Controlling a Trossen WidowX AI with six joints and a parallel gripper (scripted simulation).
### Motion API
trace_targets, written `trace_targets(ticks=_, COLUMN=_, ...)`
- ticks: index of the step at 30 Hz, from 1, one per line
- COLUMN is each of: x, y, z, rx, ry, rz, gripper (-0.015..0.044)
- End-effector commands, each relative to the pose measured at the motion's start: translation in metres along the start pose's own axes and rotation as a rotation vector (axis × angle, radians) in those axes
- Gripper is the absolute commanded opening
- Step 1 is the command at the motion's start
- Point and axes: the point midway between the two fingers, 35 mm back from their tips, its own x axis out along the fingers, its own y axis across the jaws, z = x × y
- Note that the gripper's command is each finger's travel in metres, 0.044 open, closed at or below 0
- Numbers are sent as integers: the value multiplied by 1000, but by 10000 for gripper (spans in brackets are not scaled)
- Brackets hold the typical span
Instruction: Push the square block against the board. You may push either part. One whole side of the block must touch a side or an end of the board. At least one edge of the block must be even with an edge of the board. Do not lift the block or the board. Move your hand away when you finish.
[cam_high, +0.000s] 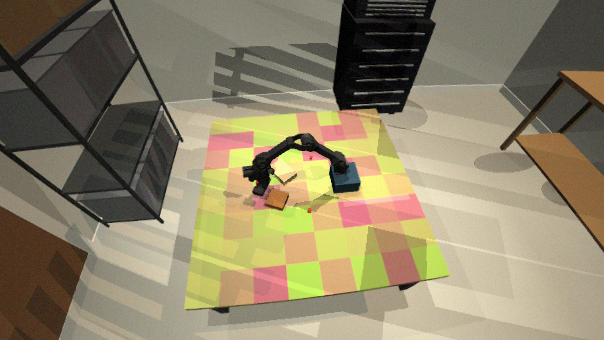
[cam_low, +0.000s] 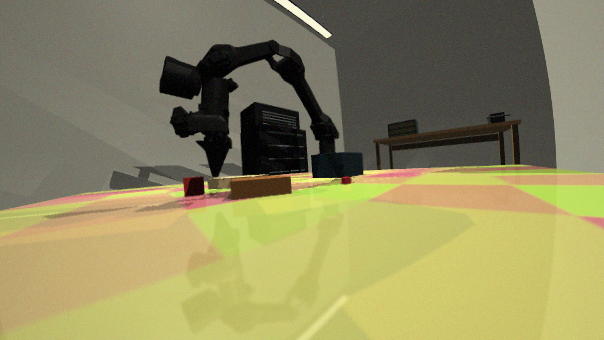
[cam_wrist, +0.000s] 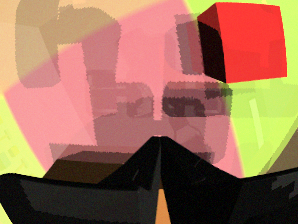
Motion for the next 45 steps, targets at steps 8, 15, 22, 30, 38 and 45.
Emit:
trace_targets(ticks=8, x=30, y=-5, z=-9, rx=7, ry=30, rz=-22, gripper=0)
trace_targets(ticks=15, x=29, y=-4, z=-18, rx=7, ry=31, rz=-22, gripper=0)
trace_targets(ticks=22, x=29, y=-3, z=-27, rx=7, ry=32, rz=-22, gripper=0)
trace_targets(ticks=30, x=29, y=-2, z=-38, rx=7, ry=33, rz=-21, gripper=0)
trace_targets(ticks=38, x=29, y=-1, z=-49, rx=7, ry=34, rz=-21, gripper=0)
trace_targets(ticks=45, x=29, y=0, z=-58, rx=7, ry=35, rz=-21, gripper=0)
